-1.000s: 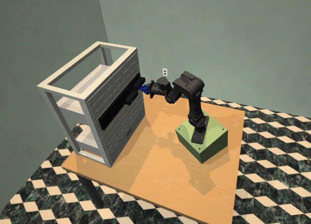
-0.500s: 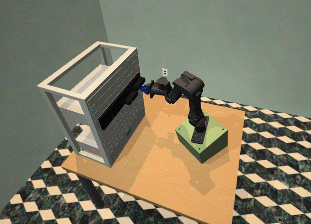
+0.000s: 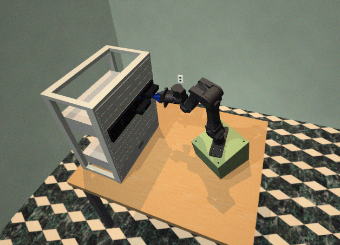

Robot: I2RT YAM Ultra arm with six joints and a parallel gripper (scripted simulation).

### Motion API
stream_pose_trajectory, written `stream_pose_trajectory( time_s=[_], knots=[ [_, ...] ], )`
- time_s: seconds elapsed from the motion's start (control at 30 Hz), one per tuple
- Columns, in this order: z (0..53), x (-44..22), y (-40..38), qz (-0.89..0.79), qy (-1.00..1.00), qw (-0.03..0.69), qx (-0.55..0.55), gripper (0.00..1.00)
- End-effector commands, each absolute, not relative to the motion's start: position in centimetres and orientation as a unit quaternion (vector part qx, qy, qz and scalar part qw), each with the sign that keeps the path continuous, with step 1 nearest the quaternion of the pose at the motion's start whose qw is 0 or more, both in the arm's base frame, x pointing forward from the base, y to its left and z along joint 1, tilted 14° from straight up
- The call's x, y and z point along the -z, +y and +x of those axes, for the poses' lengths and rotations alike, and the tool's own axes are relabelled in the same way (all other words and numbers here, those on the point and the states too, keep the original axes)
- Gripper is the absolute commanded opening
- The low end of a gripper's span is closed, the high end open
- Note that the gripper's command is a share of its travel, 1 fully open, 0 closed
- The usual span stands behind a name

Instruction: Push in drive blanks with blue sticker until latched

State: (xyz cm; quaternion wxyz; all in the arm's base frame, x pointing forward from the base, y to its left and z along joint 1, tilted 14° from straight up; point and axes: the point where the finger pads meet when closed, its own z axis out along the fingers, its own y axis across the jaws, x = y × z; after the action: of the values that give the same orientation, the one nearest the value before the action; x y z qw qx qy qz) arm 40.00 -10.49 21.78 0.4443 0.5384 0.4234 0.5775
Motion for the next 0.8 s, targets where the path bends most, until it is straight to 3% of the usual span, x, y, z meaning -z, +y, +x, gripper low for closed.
stream_pose_trajectory(
  time_s=[0.0,0.77],
  knots=[
    [41.01,-24.9,-12.94,0.519,0.397,0.497,-0.572,0.0],
    [41.26,-25.18,-13.2,0.519,0.397,0.497,-0.572,0.0]
  ],
)
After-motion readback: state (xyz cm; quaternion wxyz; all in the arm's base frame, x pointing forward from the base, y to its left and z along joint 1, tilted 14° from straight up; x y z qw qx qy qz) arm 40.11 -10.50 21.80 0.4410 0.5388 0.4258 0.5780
